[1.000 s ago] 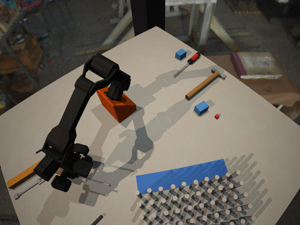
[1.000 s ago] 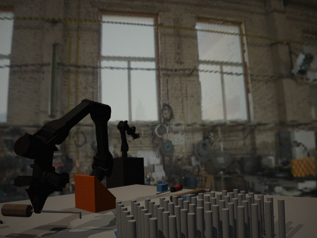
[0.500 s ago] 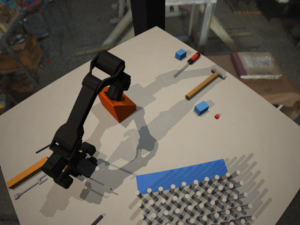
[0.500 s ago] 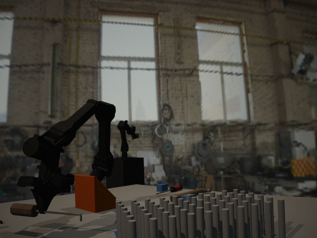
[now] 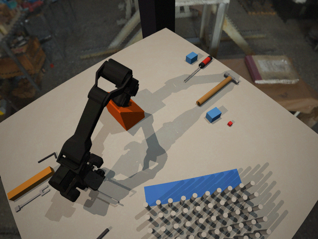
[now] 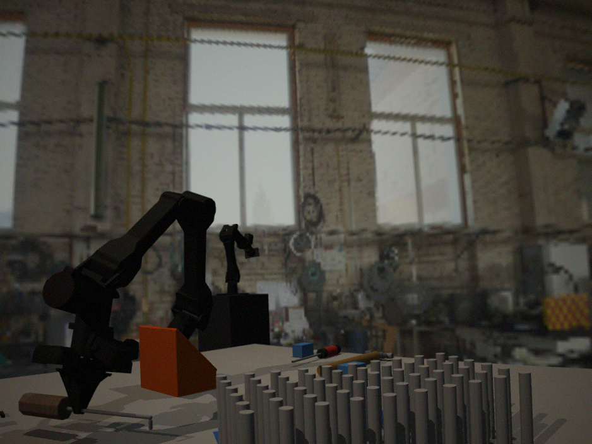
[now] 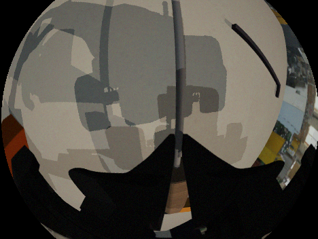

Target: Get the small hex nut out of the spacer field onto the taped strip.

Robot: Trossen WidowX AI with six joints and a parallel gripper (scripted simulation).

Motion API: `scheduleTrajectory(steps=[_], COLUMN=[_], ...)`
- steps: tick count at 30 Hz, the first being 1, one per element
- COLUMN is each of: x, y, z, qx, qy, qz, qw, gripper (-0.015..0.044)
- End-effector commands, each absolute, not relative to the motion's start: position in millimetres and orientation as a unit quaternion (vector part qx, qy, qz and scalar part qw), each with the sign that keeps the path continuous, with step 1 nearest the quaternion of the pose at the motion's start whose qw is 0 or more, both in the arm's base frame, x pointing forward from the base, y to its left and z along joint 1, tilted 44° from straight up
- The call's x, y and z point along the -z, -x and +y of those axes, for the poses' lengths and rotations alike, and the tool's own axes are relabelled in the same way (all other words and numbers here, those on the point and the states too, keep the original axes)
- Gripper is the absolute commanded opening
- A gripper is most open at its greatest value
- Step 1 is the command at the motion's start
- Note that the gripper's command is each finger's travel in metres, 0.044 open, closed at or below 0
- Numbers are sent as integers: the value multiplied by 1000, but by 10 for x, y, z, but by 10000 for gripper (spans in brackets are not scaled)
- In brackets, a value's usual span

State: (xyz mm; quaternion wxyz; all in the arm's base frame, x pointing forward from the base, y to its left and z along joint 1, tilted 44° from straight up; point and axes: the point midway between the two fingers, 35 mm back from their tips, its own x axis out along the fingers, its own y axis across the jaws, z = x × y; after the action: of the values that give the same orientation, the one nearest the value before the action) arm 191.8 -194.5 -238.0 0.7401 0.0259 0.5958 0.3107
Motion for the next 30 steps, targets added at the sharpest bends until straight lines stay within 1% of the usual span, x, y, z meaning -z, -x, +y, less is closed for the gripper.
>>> scheduleTrajectory(steps=[1, 18, 30], x=[2421, 2609, 2587], y=[-1928, -1918, -1912], z=[-1901, -1711, -1739], qx=[-310, -312, -312], qy=[-27, -26, -26], qz=[595, 596, 596], qw=[741, 740, 739], gripper=[0, 0, 315])
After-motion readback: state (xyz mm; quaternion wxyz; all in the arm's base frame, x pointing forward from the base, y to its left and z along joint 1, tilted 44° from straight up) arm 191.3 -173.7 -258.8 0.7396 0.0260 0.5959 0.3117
